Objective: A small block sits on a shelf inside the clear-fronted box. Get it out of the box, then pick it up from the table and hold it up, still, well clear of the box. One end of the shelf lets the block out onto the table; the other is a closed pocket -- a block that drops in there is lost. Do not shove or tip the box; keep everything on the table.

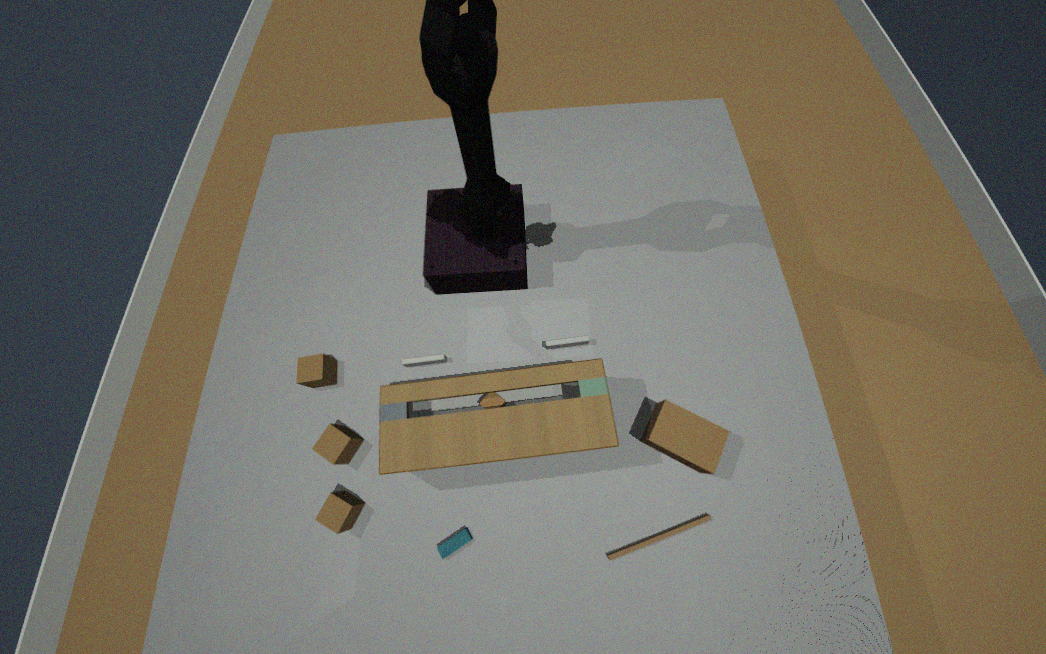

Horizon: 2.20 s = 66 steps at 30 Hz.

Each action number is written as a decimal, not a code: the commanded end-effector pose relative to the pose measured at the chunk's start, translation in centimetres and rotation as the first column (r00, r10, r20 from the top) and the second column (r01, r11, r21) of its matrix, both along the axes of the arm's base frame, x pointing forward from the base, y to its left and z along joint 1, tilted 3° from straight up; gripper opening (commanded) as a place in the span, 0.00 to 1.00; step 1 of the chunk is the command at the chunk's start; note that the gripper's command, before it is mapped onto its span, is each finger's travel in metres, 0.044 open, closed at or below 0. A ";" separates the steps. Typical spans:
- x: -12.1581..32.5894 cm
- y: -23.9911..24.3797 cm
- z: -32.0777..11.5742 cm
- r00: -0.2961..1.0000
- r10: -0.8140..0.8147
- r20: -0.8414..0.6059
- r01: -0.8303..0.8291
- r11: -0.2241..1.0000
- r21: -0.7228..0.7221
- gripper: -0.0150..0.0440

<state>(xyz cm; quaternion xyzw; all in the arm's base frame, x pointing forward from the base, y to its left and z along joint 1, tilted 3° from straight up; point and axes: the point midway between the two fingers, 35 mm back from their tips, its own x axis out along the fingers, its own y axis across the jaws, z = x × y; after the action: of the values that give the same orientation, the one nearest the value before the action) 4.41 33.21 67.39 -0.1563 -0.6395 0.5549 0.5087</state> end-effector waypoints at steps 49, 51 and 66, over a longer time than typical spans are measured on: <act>25.5 -20.4 -54.6 0.439 -0.578 0.688 -0.047 -0.779 -0.625 0.93; 24.9 -21.6 -55.1 0.465 -0.542 0.700 -0.066 -0.810 -0.583 0.93; 25.0 -21.7 -56.0 0.469 -0.535 0.702 -0.069 -0.815 -0.575 0.93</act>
<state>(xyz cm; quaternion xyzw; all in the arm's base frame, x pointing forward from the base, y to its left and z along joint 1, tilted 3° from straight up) 29.49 11.62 11.97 -0.6609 0.4677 0.4435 0.3844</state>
